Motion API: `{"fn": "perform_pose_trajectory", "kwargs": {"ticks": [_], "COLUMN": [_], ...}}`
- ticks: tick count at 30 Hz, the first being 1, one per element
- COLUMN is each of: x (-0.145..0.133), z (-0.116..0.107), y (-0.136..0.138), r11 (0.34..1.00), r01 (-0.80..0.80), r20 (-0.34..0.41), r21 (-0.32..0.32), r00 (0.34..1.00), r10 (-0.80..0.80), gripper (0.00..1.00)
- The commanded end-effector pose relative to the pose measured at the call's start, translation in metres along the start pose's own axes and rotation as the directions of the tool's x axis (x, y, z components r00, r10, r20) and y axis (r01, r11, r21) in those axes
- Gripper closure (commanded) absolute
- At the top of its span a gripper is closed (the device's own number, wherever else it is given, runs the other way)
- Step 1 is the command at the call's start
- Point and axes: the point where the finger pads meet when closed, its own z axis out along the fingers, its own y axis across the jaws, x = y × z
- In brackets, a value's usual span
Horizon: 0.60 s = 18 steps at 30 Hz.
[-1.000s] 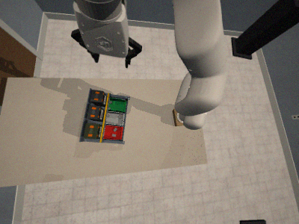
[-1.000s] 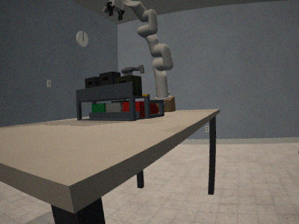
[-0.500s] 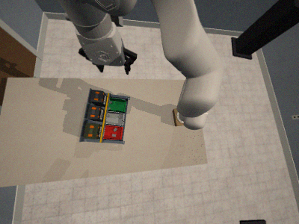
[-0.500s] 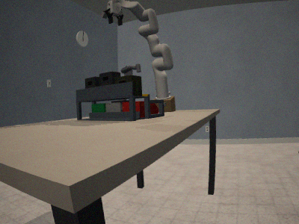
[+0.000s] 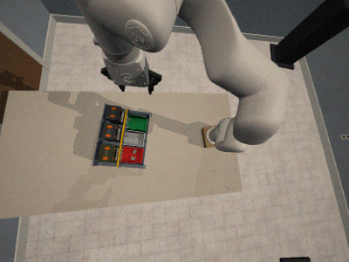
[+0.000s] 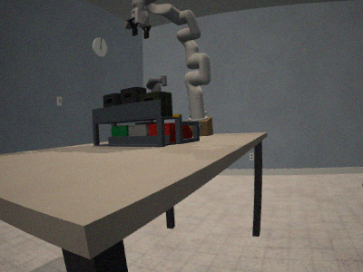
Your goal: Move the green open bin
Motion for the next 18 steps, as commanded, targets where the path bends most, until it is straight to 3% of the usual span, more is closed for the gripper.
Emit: {"fn": "perform_pose_trajectory", "kwargs": {"ticks": [1, 8, 13, 18], "x": [0.000, 0.000, 0.000, 0.000], "z": [0.007, 0.007, 0.056, 0.056], "y": [-0.002, -0.002, -0.006, -0.006], "r11": [0.997, 0.997, 0.997, 0.997], "r01": [0.001, 0.001, 0.001, 0.001], "r20": [-0.012, -0.012, -0.012, -0.012], "r21": [0.080, 0.080, 0.081, 0.081], "r00": [1.000, 1.000, 1.000, 1.000], "r10": [0.000, 0.000, 0.000, 0.000], "gripper": [0.00, 0.00, 0.00, 0.00]}}
